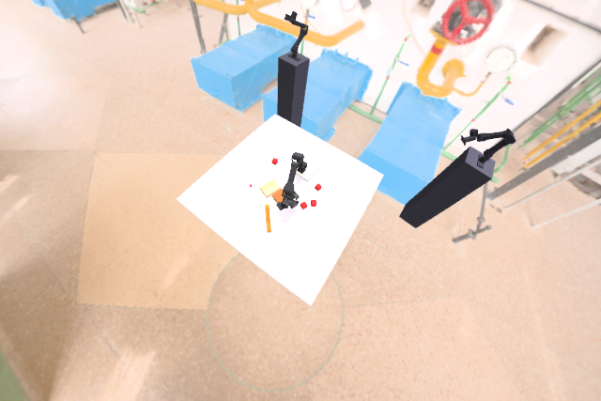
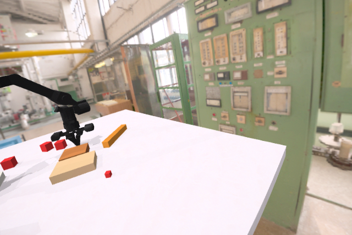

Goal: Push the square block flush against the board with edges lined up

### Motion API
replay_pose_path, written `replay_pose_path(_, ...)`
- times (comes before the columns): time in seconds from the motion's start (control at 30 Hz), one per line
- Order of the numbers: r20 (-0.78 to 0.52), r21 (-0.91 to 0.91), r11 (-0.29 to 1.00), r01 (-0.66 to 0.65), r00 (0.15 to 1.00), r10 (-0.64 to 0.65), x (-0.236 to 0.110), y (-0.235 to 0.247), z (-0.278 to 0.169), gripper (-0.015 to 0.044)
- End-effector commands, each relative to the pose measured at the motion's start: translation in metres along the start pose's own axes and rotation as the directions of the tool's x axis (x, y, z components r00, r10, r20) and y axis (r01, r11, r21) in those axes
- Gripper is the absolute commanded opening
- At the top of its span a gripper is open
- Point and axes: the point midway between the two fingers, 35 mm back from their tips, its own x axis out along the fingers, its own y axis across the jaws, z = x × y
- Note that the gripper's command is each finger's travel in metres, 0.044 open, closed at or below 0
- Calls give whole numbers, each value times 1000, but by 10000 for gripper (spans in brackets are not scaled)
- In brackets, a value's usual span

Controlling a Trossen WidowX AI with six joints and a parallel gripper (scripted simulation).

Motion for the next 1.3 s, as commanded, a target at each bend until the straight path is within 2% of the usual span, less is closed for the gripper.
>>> replay_pose_path(0.0,-5,4,1000,0,1000,0,1,0,7,0)
replay_pose_path(0.33,-4,4,1000,0,1000,0,1,1,23,0)
replay_pose_path(0.4,1,1,1000,0,1000,0,-12,0,19,0)
replay_pose_path(0.5,-4,4,1000,0,1000,0,-51,0,19,0)
replay_pose_path(0.7,-4,4,1000,0,1000,0,-54,1,19,0)
replay_pose_path(0.83,-6,10,1000,0,1000,0,-54,1,-8,0)
replay_pose_path(0.97,-7,11,1000,0,1000,0,-50,1,-10,0)
replay_pose_path(1.1,-7,11,1000,0,1000,0,-2,0,-11,0)
replay_pose_path(1.27,-7,11,1000,0,1000,0,1,0,-11,0)
